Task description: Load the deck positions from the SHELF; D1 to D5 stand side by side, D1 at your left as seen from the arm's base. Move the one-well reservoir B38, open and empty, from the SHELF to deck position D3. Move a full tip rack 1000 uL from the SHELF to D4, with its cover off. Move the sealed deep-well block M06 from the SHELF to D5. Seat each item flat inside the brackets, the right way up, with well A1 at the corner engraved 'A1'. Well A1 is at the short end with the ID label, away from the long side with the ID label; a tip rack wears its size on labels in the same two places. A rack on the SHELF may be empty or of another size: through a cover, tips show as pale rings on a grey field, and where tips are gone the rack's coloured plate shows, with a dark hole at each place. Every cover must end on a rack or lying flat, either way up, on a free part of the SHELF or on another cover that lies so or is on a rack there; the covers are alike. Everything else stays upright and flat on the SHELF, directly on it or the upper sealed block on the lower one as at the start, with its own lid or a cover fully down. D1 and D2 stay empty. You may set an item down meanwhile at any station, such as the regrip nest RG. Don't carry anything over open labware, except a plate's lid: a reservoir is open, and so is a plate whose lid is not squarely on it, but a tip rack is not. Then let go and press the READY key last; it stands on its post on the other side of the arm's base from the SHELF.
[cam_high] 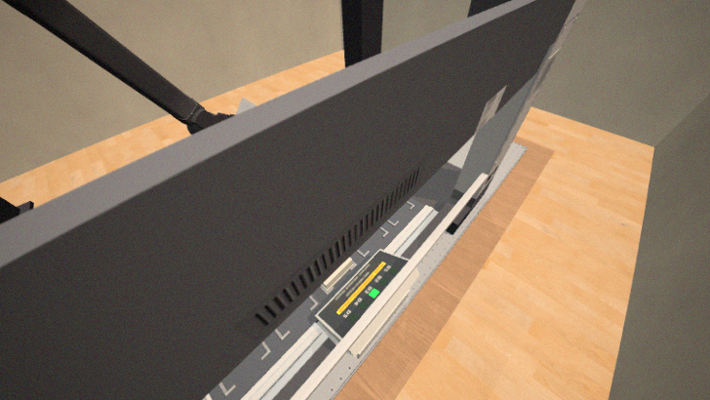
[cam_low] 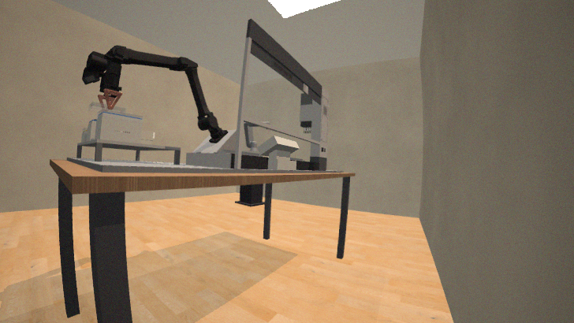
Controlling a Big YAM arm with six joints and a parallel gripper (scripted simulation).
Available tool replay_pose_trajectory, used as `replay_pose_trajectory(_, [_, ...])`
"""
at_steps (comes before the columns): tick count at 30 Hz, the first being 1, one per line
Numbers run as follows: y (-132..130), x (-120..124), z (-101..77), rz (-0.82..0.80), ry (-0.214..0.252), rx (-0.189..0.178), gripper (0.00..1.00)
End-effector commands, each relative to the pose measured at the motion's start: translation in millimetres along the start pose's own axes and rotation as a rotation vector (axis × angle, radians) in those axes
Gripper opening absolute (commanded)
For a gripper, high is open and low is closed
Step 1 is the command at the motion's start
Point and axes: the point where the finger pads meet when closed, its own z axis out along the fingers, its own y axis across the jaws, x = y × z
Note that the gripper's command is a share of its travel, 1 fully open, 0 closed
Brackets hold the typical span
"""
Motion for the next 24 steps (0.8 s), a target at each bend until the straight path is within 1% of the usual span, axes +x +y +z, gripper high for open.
replay_pose_trajectory(1, [2, -21, -45.9, 0.017, -0.086, -0.02, 0.0])
replay_pose_trajectory(5, [2, -21, -45.9, 0.017, -0.086, -0.02, 0.0])
replay_pose_trajectory(6, [3, -2, -30.2, 0.012, -0.06, -0.016, 0.0])
replay_pose_trajectory(12, [3, 27, -27.8, 0.013, -0.062, -0.017, 0.0])
replay_pose_trajectory(14, [3, 27, -27.8, 0.013, -0.062, -0.017, 0.0])
replay_pose_trajectory(24, [3, 77, -24.0, 0.014, -0.058, -0.017, 0.0])
